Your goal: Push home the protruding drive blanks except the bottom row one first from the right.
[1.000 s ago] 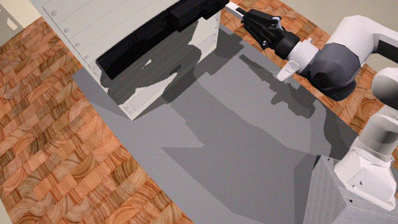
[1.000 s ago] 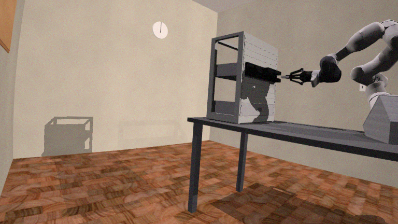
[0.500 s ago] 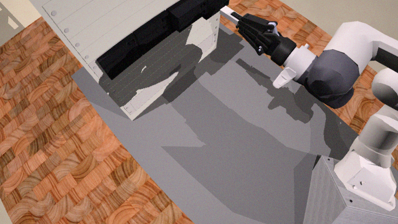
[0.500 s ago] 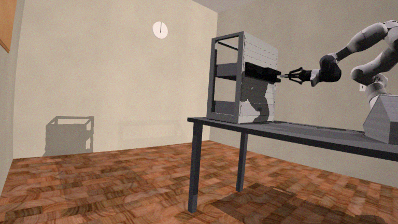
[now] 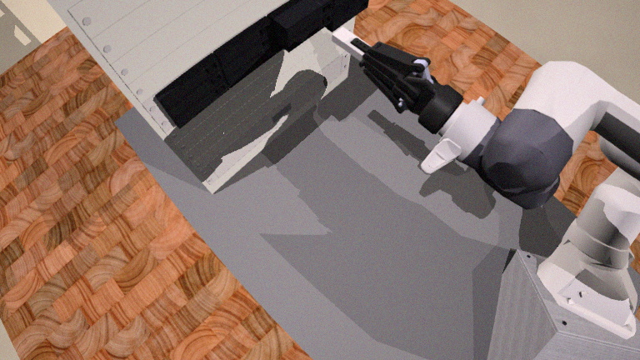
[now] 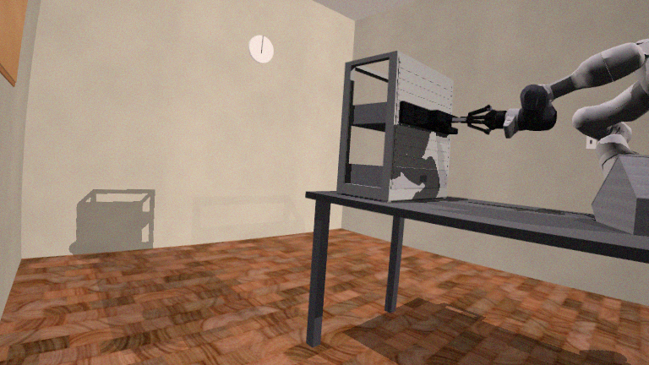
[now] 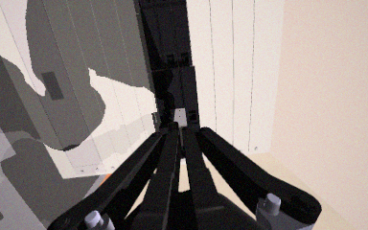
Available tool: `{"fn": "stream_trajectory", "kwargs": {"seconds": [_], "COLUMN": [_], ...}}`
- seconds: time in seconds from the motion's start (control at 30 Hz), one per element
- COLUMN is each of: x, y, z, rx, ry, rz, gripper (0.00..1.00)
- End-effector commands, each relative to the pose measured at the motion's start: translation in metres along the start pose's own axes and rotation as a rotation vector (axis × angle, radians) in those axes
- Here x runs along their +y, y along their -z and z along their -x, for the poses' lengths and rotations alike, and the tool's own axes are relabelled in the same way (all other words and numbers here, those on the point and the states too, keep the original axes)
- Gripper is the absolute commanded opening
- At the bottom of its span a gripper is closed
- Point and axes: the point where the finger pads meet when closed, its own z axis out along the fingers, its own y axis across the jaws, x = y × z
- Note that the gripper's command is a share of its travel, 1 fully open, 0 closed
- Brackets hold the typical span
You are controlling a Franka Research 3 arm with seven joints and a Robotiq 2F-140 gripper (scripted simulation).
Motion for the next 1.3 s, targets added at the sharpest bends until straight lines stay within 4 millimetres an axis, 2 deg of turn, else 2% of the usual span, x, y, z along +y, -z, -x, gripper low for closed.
{"fn": "stream_trajectory", "kwargs": {"seconds": [0.0, 0.2, 0.47, 0.67, 0.77, 1.27], "x": [-0.007, -0.007, -0.007, -0.007, -0.008, -0.008], "y": [0.005, 0.006, 0.005, -0.025, -0.033, -0.033], "z": [-0.01, -0.02, -0.021, -0.021, -0.021, -0.021], "rx": [-0.018, -0.018, -0.018, -0.018, -0.018, -0.018], "ry": [0.024, 0.024, 0.024, 0.024, 0.024, 0.024], "rz": [-0.023, -0.023, -0.023, -0.023, -0.023, -0.023], "gripper": [0.0, 0.0, 0.0, 0.0, 0.0, 0.0]}}
